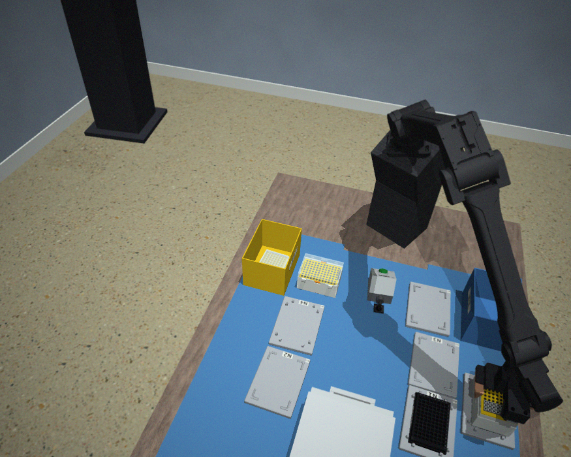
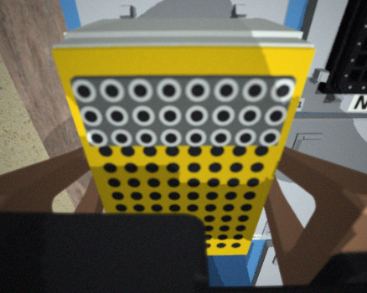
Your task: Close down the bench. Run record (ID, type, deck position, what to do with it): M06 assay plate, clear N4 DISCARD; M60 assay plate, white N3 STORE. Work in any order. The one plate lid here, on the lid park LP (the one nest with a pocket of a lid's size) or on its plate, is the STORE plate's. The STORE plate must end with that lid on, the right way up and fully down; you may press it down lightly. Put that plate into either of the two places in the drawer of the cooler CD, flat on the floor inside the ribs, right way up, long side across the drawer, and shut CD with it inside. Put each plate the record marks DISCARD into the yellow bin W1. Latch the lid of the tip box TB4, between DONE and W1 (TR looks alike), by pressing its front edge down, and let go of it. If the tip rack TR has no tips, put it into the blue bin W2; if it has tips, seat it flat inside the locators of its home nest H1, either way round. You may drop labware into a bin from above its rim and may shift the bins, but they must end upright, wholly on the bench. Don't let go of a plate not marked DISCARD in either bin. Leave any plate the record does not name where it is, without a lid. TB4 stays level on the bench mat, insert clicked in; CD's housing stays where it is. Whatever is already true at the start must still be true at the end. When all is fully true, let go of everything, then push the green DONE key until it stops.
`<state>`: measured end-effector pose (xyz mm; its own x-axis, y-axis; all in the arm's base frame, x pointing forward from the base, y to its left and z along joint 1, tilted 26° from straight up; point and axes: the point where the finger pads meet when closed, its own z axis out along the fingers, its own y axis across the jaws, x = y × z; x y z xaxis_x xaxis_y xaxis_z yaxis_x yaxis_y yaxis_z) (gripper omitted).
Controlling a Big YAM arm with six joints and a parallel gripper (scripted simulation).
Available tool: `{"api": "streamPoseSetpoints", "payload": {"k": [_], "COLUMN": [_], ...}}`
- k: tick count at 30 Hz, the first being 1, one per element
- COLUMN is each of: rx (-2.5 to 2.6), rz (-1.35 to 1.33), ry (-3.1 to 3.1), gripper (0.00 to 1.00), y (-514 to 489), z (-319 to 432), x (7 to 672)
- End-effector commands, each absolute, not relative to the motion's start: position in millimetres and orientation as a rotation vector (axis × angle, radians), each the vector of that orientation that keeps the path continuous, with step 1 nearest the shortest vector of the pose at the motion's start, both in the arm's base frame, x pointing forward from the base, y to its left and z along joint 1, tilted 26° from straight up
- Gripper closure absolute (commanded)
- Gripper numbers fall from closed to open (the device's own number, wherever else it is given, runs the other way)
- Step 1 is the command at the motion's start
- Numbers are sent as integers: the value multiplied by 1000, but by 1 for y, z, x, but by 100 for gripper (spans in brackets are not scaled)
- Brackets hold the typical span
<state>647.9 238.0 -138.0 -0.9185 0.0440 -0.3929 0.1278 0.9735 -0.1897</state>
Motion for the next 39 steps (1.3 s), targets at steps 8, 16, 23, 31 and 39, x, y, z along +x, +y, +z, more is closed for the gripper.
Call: {"api": "streamPoseSetpoints", "payload": {"k": [8, 16, 23, 31, 39], "rx": [113, 113, 113, 113, 113], "rz": [-285, -283, -282, -281, -278], "ry": [2711, 2709, 2708, 2707, 2703], "gripper": [100, 100, 100, 100, 100], "y": [237, 238, 238, 239, 239], "z": [-131, -130, -129, -128, -125], "x": [652, 652, 652, 652, 653]}}
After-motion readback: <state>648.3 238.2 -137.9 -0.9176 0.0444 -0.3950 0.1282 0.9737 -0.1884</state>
